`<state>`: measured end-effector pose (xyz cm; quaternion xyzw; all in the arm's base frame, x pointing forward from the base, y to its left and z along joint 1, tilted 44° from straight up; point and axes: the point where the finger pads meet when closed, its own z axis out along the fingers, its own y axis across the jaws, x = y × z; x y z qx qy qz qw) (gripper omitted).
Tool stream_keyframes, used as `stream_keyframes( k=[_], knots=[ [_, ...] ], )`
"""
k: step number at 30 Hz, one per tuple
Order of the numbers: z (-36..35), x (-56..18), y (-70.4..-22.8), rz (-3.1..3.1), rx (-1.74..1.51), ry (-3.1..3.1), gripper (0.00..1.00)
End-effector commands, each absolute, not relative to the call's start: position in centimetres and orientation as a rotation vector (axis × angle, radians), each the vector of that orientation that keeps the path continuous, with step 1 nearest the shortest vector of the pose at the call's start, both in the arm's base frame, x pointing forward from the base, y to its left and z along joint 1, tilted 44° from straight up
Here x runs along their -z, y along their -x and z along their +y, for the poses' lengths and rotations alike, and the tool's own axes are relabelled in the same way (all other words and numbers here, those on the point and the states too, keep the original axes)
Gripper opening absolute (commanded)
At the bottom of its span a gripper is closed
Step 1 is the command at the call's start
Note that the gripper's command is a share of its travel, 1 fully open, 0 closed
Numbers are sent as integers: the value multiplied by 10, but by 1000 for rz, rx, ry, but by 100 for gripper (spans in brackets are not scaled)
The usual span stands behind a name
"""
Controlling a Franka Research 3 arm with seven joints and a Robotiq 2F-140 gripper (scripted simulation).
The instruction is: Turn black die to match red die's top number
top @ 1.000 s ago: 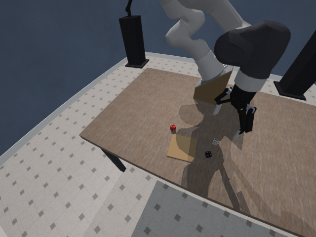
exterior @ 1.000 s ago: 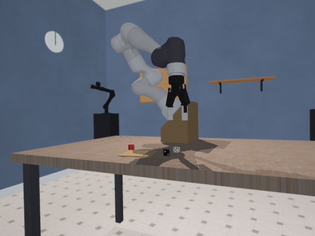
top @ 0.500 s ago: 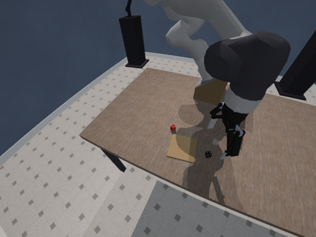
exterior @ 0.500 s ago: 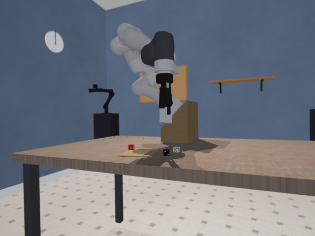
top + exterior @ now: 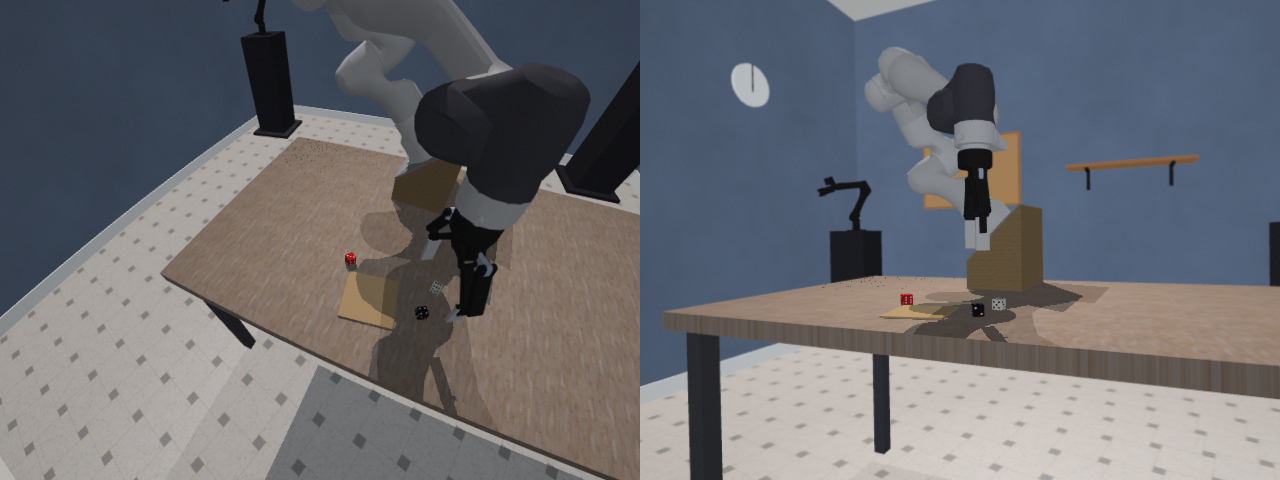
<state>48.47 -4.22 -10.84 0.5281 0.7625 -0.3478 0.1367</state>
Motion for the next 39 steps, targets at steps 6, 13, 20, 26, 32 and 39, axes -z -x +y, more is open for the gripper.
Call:
stream_keyframes(
  k=[6, 13, 20, 26, 32, 39],
  knots=[
    [-42, 109, -485, 2166, 994, -1568, 100],
    [-44, 111, -484, 1937, 923, -1762, 100],
    [-45, 111, -484, 1851, 895, -1826, 100],
    [-46, 112, -484, 1685, 841, -1937, 100],
    [-47, 113, -484, 1558, 798, -2011, 100],
    [-48, 114, -484, 1418, 750, -2084, 100]
  ],
)
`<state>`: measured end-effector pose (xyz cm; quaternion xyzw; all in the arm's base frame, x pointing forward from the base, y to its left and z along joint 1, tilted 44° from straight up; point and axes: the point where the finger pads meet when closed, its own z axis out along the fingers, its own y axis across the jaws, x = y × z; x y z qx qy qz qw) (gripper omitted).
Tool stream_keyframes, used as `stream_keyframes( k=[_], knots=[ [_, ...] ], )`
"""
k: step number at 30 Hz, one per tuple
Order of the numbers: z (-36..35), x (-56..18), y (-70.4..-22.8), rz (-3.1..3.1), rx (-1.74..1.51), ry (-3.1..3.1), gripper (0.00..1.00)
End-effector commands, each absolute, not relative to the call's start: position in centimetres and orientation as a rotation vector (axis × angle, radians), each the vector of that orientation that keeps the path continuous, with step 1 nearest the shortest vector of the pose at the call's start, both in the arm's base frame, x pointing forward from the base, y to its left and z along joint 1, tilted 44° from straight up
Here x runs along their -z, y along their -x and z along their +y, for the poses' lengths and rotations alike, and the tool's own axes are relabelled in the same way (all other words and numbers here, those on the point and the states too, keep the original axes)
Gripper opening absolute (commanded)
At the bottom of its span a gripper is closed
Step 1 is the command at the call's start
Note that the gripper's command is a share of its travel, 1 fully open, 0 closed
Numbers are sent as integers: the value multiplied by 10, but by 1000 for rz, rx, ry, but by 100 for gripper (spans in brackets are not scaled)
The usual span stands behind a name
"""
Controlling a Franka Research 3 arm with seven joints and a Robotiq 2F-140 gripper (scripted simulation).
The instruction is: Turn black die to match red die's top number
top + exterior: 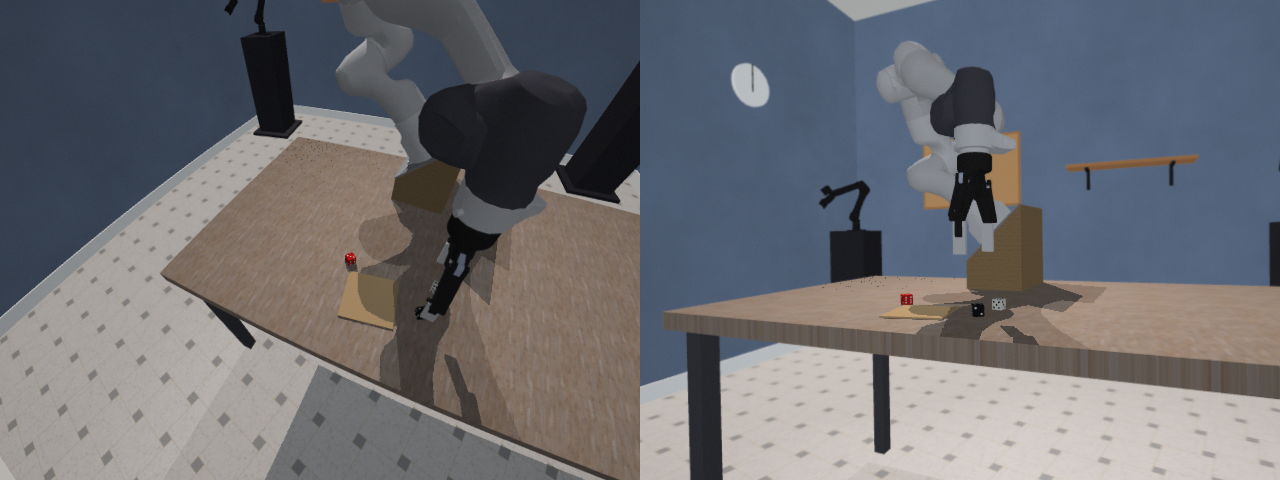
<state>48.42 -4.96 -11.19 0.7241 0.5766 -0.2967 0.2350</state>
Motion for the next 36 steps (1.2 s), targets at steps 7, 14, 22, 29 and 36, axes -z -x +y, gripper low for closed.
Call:
stream_keyframes(
  k=[7, 14, 22, 29, 36],
  knots=[
    [-49, 116, -483, 1255, 693, -2158, 100],
    [-49, 116, -483, 1141, 652, -2204, 100],
    [-51, 118, -483, 909, 569, -2279, 100],
    [-52, 119, -483, 740, 506, -2321, 100],
    [-53, 120, -482, 577, 445, -2351, 100]
  ],
)
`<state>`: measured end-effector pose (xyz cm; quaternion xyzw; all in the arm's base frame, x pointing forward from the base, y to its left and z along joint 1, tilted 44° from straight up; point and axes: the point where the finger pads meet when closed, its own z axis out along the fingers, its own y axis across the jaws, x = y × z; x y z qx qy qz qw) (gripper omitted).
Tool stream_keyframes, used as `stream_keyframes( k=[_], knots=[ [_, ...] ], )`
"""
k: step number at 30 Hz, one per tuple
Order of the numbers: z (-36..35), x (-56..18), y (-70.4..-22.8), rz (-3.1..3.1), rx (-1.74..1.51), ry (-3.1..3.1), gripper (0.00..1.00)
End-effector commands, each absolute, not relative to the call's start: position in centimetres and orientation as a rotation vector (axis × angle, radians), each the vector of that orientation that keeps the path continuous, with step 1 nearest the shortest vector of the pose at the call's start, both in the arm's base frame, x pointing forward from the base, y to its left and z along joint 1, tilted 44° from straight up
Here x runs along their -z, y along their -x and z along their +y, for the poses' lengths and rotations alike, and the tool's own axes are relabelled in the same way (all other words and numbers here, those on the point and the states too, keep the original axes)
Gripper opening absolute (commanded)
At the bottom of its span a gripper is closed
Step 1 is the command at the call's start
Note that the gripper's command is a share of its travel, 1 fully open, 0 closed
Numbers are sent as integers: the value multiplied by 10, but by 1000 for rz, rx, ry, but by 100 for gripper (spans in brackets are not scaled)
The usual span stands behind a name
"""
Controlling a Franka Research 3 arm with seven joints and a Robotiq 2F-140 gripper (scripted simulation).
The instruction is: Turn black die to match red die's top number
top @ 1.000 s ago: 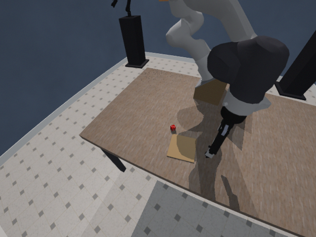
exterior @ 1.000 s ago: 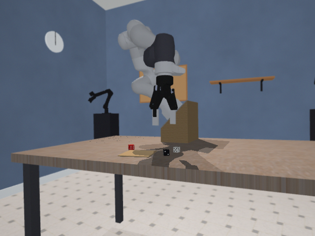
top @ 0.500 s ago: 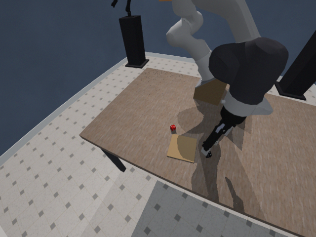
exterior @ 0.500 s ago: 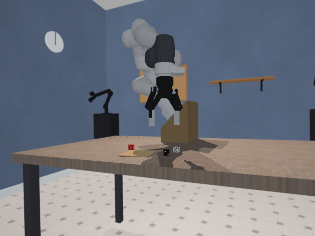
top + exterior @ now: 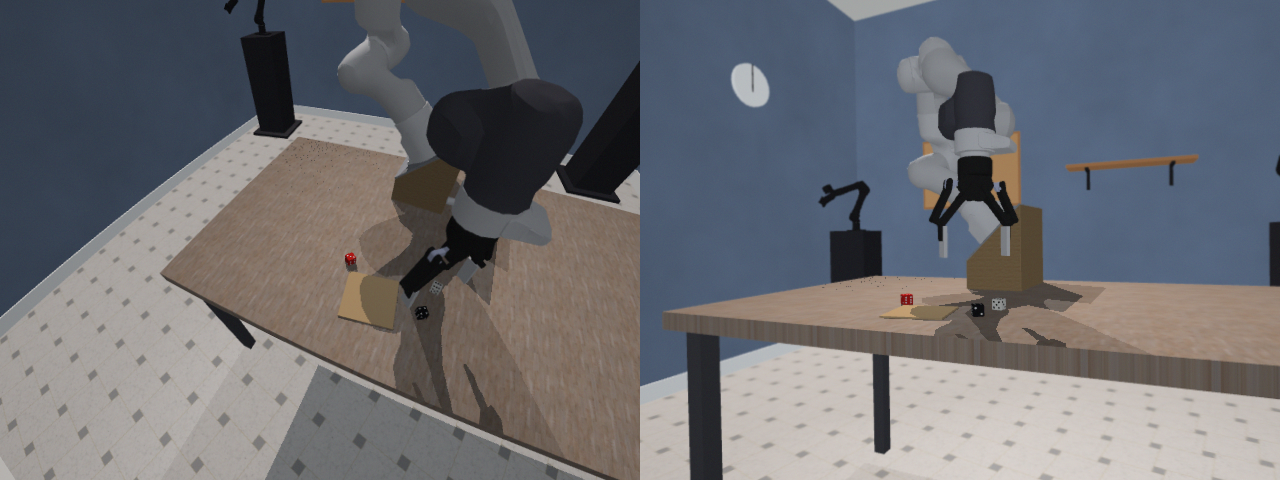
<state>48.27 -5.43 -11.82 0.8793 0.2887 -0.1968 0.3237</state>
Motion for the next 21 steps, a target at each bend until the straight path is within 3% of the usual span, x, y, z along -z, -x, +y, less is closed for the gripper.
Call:
stream_keyframes(
  k=[1, 21],
  knots=[
    [-53, 121, -482, 551, 435, -2355, 100],
    [-56, 124, -482, 58, 245, -2387, 100]
  ],
)
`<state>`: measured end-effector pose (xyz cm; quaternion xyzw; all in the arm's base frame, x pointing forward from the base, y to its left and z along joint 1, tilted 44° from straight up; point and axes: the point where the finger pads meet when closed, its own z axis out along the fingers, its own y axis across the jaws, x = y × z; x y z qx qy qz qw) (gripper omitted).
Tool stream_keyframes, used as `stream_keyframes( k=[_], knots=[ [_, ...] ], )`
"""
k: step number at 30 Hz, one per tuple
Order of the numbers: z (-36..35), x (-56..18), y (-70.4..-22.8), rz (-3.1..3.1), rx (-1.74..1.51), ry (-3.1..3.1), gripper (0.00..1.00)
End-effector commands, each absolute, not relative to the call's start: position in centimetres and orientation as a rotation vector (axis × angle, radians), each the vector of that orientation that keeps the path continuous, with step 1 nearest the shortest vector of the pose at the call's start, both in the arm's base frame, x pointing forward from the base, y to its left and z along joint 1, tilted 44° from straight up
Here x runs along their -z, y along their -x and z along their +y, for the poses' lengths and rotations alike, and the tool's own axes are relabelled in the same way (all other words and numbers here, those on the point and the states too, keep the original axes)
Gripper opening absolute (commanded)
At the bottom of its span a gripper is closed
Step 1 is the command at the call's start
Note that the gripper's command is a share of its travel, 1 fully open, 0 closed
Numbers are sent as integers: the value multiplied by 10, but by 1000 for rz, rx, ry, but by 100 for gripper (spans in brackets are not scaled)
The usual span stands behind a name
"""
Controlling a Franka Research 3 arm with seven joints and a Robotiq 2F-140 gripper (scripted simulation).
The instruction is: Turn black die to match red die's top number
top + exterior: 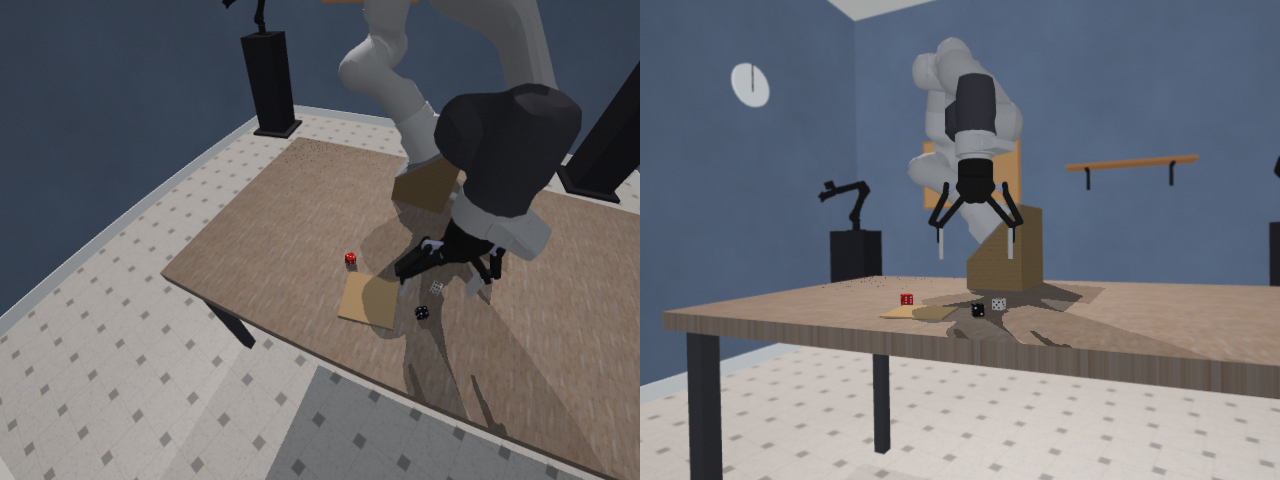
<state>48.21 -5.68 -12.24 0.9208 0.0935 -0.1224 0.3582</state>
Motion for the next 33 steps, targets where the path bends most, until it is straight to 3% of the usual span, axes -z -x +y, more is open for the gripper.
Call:
stream_keyframes(
  k=[1, 33],
  knots=[
    [-56, 124, -482, 32, 235, -2386, 100],
    [-61, 130, -480, -748, -83, -2255, 100]
  ],
)
